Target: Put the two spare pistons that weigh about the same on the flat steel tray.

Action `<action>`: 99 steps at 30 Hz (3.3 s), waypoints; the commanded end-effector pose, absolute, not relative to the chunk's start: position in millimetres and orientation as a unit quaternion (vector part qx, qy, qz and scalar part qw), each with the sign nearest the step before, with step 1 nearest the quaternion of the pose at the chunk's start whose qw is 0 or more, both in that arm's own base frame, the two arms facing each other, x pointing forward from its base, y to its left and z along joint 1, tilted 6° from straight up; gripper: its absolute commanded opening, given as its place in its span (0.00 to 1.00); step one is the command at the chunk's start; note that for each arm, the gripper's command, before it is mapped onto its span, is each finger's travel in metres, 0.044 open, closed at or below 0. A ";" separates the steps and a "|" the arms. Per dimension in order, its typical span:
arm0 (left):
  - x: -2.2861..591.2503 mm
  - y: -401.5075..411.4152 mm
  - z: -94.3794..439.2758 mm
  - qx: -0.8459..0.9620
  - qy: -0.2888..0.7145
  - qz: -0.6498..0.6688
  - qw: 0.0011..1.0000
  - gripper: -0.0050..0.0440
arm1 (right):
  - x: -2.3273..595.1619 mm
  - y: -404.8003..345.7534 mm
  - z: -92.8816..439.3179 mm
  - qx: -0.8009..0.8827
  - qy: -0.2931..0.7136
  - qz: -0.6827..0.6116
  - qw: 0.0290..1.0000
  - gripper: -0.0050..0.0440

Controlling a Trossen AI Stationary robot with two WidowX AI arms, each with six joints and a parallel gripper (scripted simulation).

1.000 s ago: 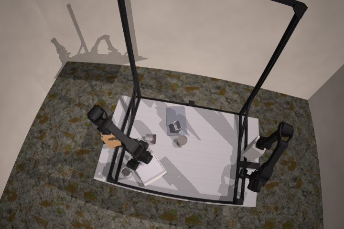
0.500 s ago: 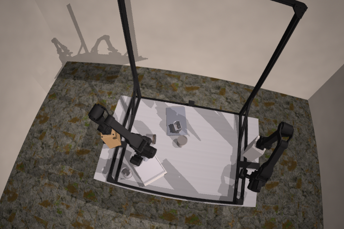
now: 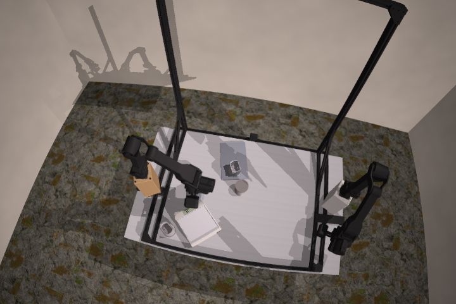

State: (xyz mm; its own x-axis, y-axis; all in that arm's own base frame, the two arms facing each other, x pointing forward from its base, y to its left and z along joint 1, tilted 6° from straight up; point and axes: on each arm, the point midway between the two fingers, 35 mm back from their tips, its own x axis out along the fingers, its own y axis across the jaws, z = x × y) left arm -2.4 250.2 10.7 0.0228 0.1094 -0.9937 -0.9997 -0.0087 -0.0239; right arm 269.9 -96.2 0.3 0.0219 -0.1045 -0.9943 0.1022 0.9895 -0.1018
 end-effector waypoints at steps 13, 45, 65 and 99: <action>-2.3 250.3 10.8 -0.480 0.463 0.523 0.530 1.00 | 306.7 -36.7 -3.5 -0.136 0.694 0.057 0.705 0.43; -2.3 250.3 10.8 -0.480 0.463 0.523 0.530 1.00 | 374.4 85.3 -15.3 -0.198 0.686 0.119 0.690 0.43; -2.3 250.3 10.8 -0.480 0.463 0.523 0.530 1.00 | 418.0 163.7 -22.9 -0.198 0.686 0.119 0.690 0.43; -2.3 250.3 10.8 -0.480 0.463 0.523 0.530 1.00 | 445.7 213.9 -28.2 -0.015 0.710 -0.011 0.704 0.43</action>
